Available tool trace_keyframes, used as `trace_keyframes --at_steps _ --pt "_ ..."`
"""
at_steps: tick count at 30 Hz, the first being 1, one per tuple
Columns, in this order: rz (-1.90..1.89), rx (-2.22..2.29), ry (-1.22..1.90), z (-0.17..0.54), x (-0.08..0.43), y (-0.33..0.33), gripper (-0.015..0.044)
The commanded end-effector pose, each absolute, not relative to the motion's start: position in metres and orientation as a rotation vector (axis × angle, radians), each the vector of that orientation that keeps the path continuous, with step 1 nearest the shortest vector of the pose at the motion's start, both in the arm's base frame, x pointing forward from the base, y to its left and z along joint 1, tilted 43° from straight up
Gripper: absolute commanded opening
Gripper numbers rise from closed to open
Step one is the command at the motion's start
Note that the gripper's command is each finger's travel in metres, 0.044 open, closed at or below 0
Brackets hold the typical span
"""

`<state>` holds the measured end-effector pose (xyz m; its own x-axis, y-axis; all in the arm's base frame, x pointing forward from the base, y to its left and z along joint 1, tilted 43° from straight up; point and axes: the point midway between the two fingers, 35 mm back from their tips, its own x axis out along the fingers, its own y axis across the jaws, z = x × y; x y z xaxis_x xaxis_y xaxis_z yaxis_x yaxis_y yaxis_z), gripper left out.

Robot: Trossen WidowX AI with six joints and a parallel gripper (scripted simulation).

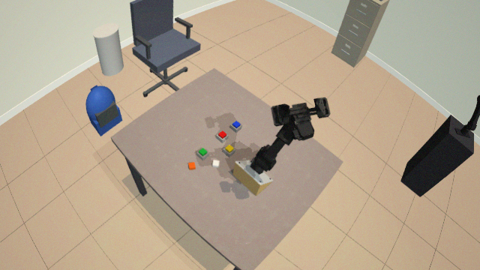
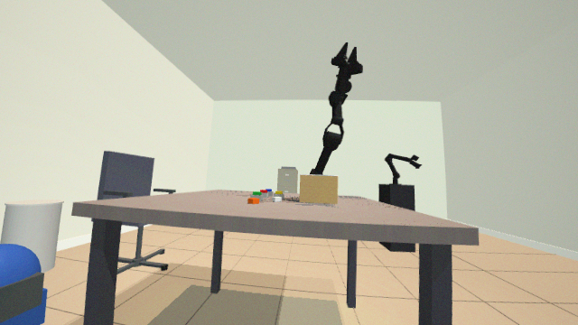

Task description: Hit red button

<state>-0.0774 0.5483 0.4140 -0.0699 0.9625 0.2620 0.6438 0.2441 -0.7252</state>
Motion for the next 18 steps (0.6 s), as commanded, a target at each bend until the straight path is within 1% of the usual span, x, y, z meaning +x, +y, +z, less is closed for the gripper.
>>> trace_keyframes --at_steps 1,2,3,7,10,14,18 --pt "0.553 -1.462 -1.795 0.420 -0.078 0.544 0.0400" --pt "0.537 -1.415 -1.794 0.437 -0.079 0.531 0.0400" --pt "0.496 -1.319 -1.803 0.468 -0.085 0.505 0.0400" --pt "0.437 -1.213 -1.830 0.498 -0.100 0.481 0.0400" --pt "0.344 -1.043 -1.860 0.543 -0.121 0.439 0.0400" --pt "0.224 -0.817 -1.872 0.597 -0.138 0.374 0.0400" --pt "0.109 -0.596 -1.853 0.641 -0.144 0.303 0.0400"
